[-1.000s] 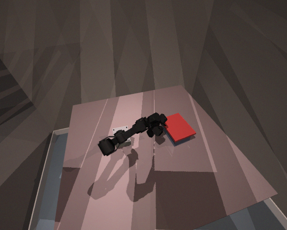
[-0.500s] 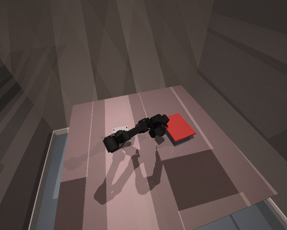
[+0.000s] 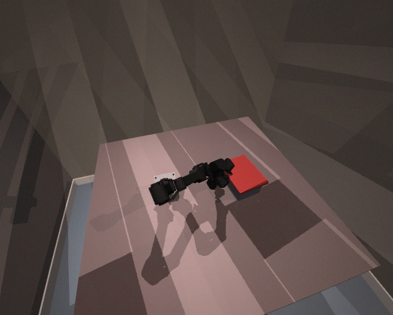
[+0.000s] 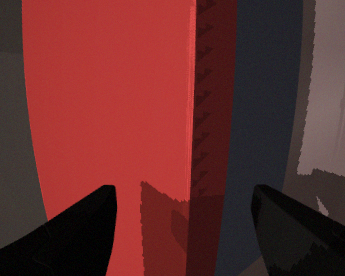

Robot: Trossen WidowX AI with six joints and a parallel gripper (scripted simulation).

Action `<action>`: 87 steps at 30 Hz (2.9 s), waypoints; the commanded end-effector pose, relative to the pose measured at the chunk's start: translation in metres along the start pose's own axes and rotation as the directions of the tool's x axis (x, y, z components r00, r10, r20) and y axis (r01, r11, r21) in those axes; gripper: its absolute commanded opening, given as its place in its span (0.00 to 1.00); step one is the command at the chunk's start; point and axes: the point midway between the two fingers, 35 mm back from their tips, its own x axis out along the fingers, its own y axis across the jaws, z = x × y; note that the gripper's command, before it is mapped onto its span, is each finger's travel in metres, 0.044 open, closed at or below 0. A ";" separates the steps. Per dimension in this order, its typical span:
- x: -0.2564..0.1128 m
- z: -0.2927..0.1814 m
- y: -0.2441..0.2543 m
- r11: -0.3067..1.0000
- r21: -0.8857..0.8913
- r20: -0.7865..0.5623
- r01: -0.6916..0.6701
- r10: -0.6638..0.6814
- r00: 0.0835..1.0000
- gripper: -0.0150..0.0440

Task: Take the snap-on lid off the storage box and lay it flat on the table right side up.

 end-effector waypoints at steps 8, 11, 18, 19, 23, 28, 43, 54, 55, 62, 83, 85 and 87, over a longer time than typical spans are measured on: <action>0.012 0.001 0.001 1.000 -0.003 0.002 -0.008 0.008 1.000 0.60; 0.012 0.001 0.001 1.000 -0.003 0.002 -0.008 0.008 1.000 0.56; 0.012 0.001 0.001 1.000 -0.003 0.002 -0.008 0.008 1.000 0.48; 0.012 0.001 0.001 1.000 -0.003 0.002 -0.008 0.008 1.000 0.47; 0.012 0.001 0.001 1.000 -0.003 0.002 -0.008 0.008 1.000 0.36; 0.012 0.001 0.001 1.000 0.000 0.000 -0.008 0.008 1.000 0.25; 0.009 0.001 0.003 1.000 0.001 0.000 -0.008 0.008 1.000 0.25; 0.007 0.001 0.004 1.000 0.001 0.000 -0.008 0.008 1.000 0.25; 0.007 0.001 0.004 1.000 0.001 0.000 -0.008 0.008 1.000 0.25; 0.006 0.001 0.005 1.000 0.001 0.000 -0.008 0.008 1.000 0.25; 0.003 0.001 0.008 1.000 0.001 0.000 -0.008 0.008 1.000 0.25; 0.003 0.001 0.009 1.000 0.001 0.000 -0.008 0.008 1.000 0.25; 0.003 0.001 0.009 1.000 0.001 0.000 -0.008 0.008 1.000 0.25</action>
